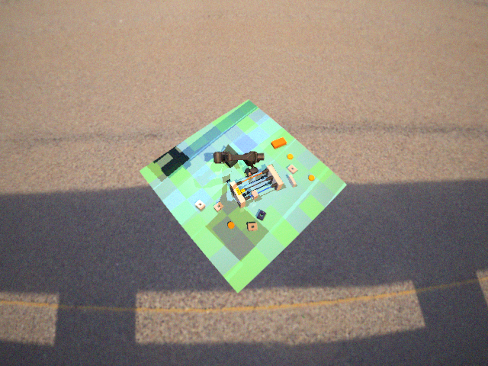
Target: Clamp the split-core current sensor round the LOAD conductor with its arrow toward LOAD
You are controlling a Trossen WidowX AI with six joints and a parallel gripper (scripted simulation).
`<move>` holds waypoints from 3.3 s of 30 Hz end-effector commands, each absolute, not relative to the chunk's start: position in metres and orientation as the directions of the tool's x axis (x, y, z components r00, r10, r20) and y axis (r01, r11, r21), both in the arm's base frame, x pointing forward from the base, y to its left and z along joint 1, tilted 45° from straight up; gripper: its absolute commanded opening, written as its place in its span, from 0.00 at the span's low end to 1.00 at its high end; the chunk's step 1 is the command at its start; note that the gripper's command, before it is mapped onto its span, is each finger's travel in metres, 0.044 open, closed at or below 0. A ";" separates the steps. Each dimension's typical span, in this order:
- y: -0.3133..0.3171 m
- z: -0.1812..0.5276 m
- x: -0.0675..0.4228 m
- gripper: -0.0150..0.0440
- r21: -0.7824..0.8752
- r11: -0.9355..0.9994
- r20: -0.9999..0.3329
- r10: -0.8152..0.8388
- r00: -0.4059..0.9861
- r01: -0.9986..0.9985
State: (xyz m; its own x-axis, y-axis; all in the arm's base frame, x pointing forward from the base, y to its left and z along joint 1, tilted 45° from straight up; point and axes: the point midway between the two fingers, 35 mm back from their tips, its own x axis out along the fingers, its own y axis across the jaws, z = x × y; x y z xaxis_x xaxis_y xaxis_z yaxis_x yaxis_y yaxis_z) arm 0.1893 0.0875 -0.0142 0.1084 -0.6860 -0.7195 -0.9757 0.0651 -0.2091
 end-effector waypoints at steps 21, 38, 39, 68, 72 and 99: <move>0.059 -0.039 0.191 0.80 -0.178 0.035 -0.711 -0.696 0.104 -0.983; 0.063 -0.037 0.192 0.54 -0.185 0.045 -0.717 -0.689 0.103 -0.982; 0.063 -0.037 0.192 0.53 -0.185 0.045 -0.717 -0.689 0.103 -0.982; 0.148 0.049 0.186 0.25 -0.179 0.040 -0.714 -0.693 0.102 -0.983; 0.149 0.049 0.190 0.25 -0.239 0.104 -0.715 -0.692 0.102 -0.966; 0.153 0.057 0.238 0.25 -0.683 0.678 -0.721 -0.685 0.104 -0.271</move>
